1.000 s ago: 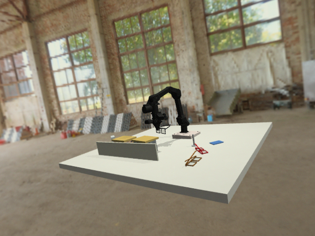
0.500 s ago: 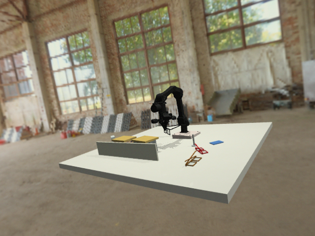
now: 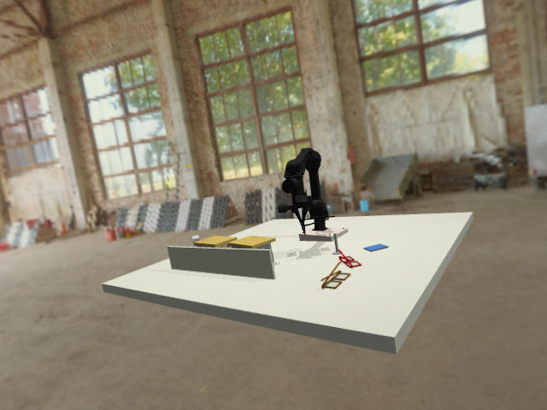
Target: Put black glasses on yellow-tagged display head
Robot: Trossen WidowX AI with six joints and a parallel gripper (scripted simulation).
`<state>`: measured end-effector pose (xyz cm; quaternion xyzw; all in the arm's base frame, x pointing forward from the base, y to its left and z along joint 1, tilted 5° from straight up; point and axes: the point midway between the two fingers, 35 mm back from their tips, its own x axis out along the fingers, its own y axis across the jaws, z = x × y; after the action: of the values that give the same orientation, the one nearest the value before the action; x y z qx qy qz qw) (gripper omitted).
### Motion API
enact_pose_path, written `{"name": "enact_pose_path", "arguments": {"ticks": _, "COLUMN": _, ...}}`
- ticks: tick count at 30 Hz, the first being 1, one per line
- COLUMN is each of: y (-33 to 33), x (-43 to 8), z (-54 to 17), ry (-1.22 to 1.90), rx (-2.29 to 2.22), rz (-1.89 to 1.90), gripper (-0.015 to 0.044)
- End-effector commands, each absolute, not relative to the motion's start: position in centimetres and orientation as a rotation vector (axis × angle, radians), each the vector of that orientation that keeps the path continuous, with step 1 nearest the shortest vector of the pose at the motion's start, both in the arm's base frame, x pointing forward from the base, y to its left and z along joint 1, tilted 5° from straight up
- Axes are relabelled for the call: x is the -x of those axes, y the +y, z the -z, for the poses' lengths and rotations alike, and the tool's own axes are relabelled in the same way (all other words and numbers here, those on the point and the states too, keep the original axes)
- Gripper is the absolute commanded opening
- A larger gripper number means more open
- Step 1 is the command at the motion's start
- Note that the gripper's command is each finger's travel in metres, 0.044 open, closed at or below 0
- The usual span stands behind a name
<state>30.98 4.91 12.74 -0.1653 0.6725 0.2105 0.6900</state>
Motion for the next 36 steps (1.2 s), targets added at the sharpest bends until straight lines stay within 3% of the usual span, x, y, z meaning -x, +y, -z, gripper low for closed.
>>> {"name": "enact_pose_path", "arguments": {"ticks": 1, "y": 6.7, "x": -30.5, "z": -12.9, "ry": 1.519, "rx": 0.309, "rz": -0.422, "gripper": 0.0000}}
{"name": "enact_pose_path", "arguments": {"ticks": 17, "y": 14.1, "x": -27.7, "z": -13.4, "ry": 1.561, "rx": 0.064, "rz": -0.199, "gripper": 0.0000}}
{"name": "enact_pose_path", "arguments": {"ticks": 36, "y": 14.9, "x": -27.6, "z": -7.8, "ry": 1.562, "rx": 0.053, "rz": -0.190, "gripper": 0.0000}}
